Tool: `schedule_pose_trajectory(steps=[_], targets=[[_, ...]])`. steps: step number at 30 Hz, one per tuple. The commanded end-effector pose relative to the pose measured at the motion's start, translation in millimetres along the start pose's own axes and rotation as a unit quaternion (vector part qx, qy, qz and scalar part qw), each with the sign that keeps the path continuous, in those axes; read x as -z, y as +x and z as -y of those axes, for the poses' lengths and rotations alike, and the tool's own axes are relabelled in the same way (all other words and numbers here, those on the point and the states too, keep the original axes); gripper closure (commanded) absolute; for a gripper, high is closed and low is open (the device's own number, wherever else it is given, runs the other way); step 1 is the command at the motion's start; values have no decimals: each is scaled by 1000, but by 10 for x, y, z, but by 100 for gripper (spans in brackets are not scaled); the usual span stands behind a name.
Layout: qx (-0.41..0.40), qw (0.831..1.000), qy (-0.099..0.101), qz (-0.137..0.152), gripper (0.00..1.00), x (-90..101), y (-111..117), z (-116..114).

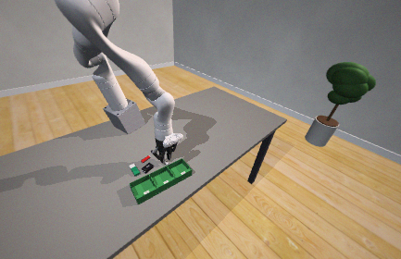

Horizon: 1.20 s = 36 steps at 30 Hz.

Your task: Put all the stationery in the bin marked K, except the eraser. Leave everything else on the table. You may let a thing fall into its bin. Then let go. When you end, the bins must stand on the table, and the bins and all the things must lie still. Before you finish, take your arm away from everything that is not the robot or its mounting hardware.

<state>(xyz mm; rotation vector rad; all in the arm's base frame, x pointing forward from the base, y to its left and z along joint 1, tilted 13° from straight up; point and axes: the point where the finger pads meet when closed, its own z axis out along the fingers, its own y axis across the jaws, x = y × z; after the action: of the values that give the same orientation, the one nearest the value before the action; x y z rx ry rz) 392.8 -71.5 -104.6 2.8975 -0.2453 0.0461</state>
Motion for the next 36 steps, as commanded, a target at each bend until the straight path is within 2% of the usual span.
schedule_pose_trajectory(steps=[1, 10, 18, 32, 33, 36], targets=[[-1, 1000, 0, -1, 70, 2, 18, -4], [-1, 1000, 0, -1, 70, -10, 35, -12], [-1, 1000, 0, -1, 70, -117, 31, -12], [-1, 1000, 0, -1, 70, -118, 34, -12], [-1, 1000, 0, -1, 90, -118, 35, -12], [-1, 1000, 0, -1, 90, -117, 35, -12]])
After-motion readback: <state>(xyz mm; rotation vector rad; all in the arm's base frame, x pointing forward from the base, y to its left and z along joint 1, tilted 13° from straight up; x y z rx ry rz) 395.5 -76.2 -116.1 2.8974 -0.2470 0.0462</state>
